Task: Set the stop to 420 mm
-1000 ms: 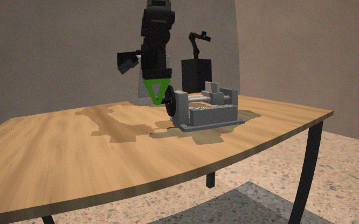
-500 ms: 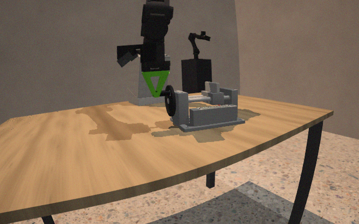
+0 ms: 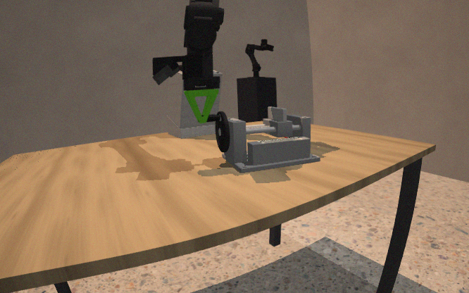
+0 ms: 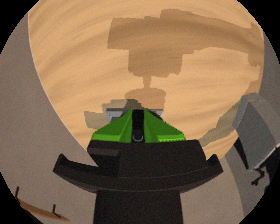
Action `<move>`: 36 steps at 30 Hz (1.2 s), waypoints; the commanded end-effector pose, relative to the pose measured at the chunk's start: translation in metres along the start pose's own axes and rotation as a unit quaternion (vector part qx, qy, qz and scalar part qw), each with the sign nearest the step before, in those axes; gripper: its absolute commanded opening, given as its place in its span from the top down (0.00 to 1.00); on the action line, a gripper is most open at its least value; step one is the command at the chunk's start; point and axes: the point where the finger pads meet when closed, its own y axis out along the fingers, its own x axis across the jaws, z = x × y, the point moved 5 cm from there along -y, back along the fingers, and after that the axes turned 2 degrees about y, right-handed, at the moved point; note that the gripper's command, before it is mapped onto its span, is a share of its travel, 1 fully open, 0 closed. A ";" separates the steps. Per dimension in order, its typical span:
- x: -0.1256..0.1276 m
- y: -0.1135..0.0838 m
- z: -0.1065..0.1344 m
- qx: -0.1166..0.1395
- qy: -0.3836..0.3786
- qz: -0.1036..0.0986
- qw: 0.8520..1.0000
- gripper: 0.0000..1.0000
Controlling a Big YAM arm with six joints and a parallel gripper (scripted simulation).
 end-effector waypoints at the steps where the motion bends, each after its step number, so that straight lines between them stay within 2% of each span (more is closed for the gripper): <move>1: 0.008 -0.018 0.001 0.000 -0.006 -0.026 1.000 0.94; 6: -0.003 -0.017 -0.005 -0.001 -0.003 -0.028 1.000 0.94; 14: -0.016 -0.014 -0.001 0.001 -0.006 -0.016 1.000 0.94; 17: -0.016 -0.014 -0.001 0.001 -0.005 -0.018 1.000 0.94; 19: -0.014 -0.013 -0.002 0.000 -0.006 -0.026 1.000 0.94; 24: -0.022 -0.007 -0.004 -0.001 -0.004 -0.027 1.000 0.94; 27: -0.033 0.007 -0.004 0.001 -0.003 -0.010 1.000 0.94; 30: -0.035 0.008 -0.003 0.001 -0.003 -0.008 1.000 0.94; 31: -0.038 0.009 -0.002 0.003 -0.004 0.001 1.000 0.94; 36: -0.040 0.012 -0.002 0.003 -0.003 0.003 1.000 0.94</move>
